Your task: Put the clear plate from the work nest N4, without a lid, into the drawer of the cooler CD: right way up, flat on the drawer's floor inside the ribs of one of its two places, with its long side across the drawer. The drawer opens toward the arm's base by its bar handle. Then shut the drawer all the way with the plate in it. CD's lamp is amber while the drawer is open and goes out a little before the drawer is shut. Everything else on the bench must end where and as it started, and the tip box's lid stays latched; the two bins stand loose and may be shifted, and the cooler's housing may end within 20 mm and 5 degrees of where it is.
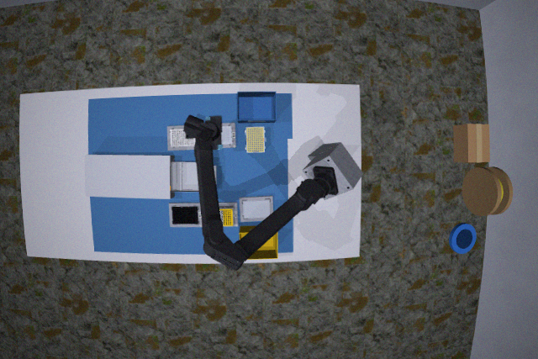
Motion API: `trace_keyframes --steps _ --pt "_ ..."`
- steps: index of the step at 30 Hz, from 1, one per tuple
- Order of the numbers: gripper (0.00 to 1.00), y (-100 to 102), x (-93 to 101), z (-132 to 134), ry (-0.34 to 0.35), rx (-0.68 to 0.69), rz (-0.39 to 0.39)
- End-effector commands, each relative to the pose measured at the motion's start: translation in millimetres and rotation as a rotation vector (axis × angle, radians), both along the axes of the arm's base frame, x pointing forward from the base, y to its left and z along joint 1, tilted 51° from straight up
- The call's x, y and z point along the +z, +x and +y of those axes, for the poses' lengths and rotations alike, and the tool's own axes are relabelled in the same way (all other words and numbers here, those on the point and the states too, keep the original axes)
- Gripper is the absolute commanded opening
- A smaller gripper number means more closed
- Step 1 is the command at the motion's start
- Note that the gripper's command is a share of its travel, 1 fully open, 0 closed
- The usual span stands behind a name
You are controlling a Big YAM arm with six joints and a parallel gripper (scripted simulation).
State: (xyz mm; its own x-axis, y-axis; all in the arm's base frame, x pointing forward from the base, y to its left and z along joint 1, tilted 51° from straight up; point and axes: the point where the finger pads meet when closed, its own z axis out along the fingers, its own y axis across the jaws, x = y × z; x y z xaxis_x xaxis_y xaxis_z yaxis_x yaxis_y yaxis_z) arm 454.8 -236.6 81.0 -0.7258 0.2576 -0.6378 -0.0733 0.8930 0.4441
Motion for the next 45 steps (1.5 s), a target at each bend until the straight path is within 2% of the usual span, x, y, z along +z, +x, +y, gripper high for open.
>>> trace_keyframes --steps 1,3,6,9,10,17,20,22,24,26,27,31,35,37,38,40,43,45 --pt "1.00 7 -0.7 4 -0.003 -0.001 -0.006" --pt "1.00 9 3.7 5 -0.011 -0.001 -0.015" --pt "1.00 10 -9.0 8 0.003 -0.001 0.001" --pt "1.00 11 -9.8 8 0.003 -0.001 0.001" --pt "1.00 13 -0.2 7 -0.011 -0.003 -0.015" --pt "1.00 21 -13.3 10 -0.002 -0.001 -0.005" --pt "1.00 25 -5.8 11 -0.014 -0.001 -0.022" --pt "1.00 26 -16.6 13 -0.003 -0.001 -0.007" --pt "1.00 28 -19.1 13 -0.002 -0.001 -0.006" --pt "1.00 28 -19.1 13 -0.002 -0.001 -0.006" --pt "1.00 29 -6.6 11 -0.019 -0.005 -0.027" --pt "1.00 33 -22.2 15 -0.004 -0.001 -0.008" --pt "1.00 38 -24.3 16 -0.006 -0.001 -0.011" --pt "1.00 42 -14.6 16 -0.020 -0.001 -0.029" --pt "1.00 43 -14.5 16 -0.021 -0.001 -0.031" --pt "1.00 45 -26.4 17 -0.009 -0.001 -0.016" --pt "1.00 46 -26.9 18 -0.010 -0.001 -0.016" --pt "1.00 49 -20.1 18 -0.020 -0.001 -0.030"
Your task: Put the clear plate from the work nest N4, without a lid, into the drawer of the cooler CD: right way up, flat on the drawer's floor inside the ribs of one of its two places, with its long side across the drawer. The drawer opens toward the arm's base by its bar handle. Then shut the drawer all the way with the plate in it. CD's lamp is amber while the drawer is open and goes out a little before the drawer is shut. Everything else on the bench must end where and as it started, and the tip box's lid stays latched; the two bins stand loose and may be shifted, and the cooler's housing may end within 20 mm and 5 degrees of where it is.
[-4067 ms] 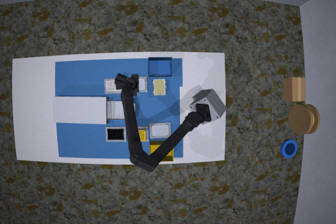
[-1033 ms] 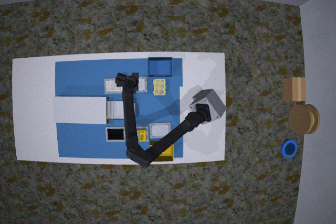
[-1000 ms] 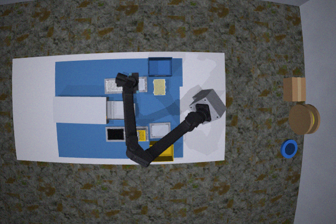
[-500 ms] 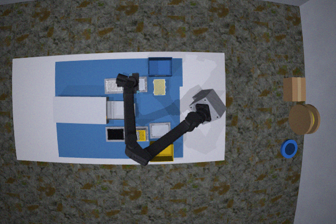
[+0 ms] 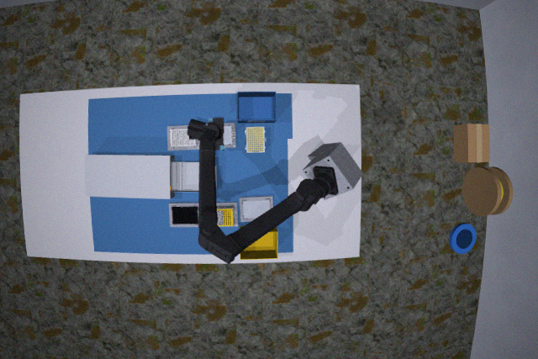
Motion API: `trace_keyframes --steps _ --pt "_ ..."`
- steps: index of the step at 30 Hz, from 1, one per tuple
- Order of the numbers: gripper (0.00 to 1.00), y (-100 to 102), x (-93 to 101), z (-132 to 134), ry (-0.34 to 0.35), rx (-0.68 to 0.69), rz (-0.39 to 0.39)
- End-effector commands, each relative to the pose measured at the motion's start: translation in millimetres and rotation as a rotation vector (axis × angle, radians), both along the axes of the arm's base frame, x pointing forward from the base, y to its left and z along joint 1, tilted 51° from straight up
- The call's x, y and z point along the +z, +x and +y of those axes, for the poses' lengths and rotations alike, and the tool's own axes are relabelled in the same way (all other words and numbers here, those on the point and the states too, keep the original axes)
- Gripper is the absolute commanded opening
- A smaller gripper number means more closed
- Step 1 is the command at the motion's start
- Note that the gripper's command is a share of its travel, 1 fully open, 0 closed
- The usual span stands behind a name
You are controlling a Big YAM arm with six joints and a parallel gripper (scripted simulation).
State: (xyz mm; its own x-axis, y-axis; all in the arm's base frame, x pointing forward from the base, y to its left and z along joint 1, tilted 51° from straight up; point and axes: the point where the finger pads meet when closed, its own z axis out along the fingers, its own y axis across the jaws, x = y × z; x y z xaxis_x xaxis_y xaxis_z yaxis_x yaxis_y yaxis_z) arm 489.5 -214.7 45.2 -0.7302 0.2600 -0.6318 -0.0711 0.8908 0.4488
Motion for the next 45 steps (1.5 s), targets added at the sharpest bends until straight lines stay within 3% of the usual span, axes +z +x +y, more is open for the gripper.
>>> trace_keyframes --steps 1,6,9,13,15,16,19,22,25,27,28,38,40,45 --pt "1.00 15 13.6 -3 -0.023 -0.002 -0.035" --pt "1.00 19 2.2 0 -0.014 -0.002 -0.024" --pt "1.00 23 8.1 1 -0.024 -0.002 -0.037" --pt "1.00 25 -4.1 4 -0.014 -0.002 -0.023" --pt "1.00 25 -4.1 4 -0.014 -0.002 -0.023" --pt "1.00 26 11.9 -2 -0.032 -0.012 -0.049" --pt "1.00 28 -7.6 6 -0.013 -0.002 -0.023" --pt "1.00 30 -11.3 8 -0.011 -0.002 -0.020" --pt "1.00 30 6.2 4 -0.028 -0.008 -0.048" --pt "1.00 28 6.2 -2 -0.030 -0.018 -0.048" --pt "1.00 23 -5.9 1 -0.015 -0.013 -0.024" --pt "1.00 36 -15.2 11 -0.013 -0.002 -0.023" --pt "1.00 40 -7.5 11 -0.022 -0.002 -0.038" --pt "1.00 42 -21.9 15 -0.011 -0.002 -0.021"
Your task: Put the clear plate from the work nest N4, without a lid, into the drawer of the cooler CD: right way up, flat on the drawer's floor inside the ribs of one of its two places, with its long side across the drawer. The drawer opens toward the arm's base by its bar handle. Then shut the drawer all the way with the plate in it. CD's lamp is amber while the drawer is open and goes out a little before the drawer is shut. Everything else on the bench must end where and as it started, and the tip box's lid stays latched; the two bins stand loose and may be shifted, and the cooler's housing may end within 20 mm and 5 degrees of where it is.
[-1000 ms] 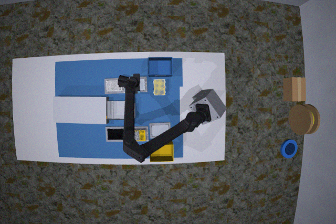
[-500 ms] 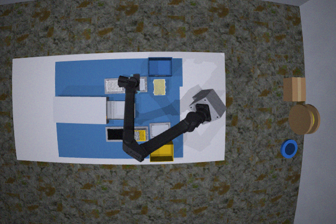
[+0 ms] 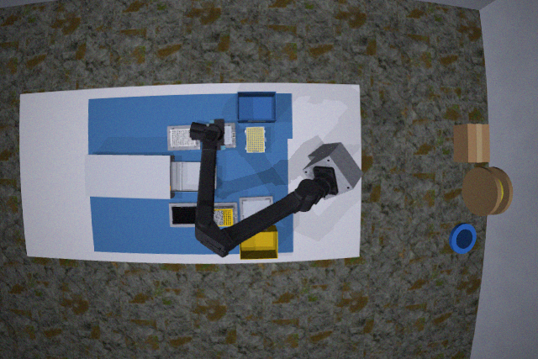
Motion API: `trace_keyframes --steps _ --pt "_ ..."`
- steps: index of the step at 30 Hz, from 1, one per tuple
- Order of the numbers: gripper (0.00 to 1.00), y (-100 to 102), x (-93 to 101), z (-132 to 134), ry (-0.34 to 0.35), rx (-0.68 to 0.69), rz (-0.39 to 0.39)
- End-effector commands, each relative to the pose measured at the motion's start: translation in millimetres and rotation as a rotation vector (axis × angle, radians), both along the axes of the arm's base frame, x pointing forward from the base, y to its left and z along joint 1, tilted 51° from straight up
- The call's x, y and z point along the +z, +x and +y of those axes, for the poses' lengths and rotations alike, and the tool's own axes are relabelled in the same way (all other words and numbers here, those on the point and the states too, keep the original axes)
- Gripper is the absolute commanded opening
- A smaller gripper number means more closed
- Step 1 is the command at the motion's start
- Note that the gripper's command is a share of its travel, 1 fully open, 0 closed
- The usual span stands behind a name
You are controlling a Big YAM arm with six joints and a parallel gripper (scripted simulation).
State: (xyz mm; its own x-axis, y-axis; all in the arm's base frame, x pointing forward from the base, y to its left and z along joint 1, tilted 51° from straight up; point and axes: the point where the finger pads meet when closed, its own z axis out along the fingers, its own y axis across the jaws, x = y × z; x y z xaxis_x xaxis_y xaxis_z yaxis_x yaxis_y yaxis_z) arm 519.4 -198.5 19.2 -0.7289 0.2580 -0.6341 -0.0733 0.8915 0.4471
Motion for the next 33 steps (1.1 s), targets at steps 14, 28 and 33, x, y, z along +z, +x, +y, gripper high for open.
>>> trace_keyframes --steps 14,28,33 --pt "1.00 14 12.3 -4 -0.022 -0.004 -0.037" --pt "1.00 14 12.3 -4 -0.022 -0.004 -0.037" --pt "1.00 14 12.3 -4 -0.022 -0.004 -0.037"
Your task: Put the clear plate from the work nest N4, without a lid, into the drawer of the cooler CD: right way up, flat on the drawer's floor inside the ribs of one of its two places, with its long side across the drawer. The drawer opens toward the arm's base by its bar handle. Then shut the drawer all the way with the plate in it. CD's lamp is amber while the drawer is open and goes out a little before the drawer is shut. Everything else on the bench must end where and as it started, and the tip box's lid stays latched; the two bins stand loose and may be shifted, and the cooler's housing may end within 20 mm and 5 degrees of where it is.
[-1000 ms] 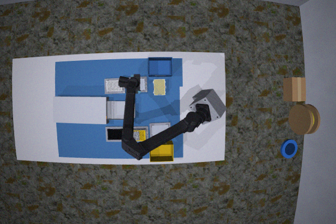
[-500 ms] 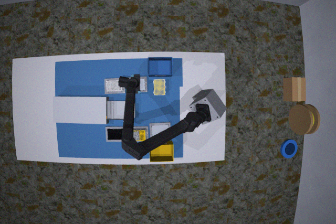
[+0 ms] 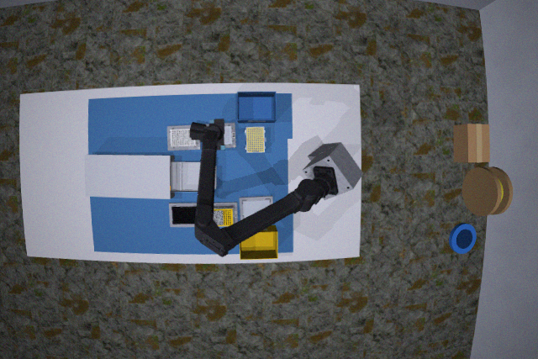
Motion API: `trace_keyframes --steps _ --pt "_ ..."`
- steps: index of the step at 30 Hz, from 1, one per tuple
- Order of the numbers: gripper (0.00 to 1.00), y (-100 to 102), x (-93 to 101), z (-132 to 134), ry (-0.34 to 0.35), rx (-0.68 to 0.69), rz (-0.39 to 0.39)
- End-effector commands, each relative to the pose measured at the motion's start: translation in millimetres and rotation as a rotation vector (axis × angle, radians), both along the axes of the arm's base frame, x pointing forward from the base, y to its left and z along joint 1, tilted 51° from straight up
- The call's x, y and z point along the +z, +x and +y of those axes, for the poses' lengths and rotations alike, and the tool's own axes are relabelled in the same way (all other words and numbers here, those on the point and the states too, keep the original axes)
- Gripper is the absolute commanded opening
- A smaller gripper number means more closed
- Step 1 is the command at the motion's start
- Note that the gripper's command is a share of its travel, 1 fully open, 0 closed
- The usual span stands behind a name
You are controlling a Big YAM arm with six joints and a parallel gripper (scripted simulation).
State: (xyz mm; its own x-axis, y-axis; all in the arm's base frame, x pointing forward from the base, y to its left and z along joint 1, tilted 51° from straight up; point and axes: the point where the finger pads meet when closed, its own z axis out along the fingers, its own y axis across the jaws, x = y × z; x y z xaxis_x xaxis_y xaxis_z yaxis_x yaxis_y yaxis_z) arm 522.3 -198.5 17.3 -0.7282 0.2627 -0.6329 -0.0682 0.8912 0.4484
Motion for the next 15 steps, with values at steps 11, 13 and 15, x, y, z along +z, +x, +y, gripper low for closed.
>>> trace_keyframes --steps 11,13,15 --pt "1.00 11.2 14.2 -4.1 -0.024 0.001 -0.038" --pt "1.00 11.2 14.2 -4.1 -0.024 0.001 -0.038" --pt "0.00 11.2 14.2 -4.0 -0.023 0.001 -0.038"
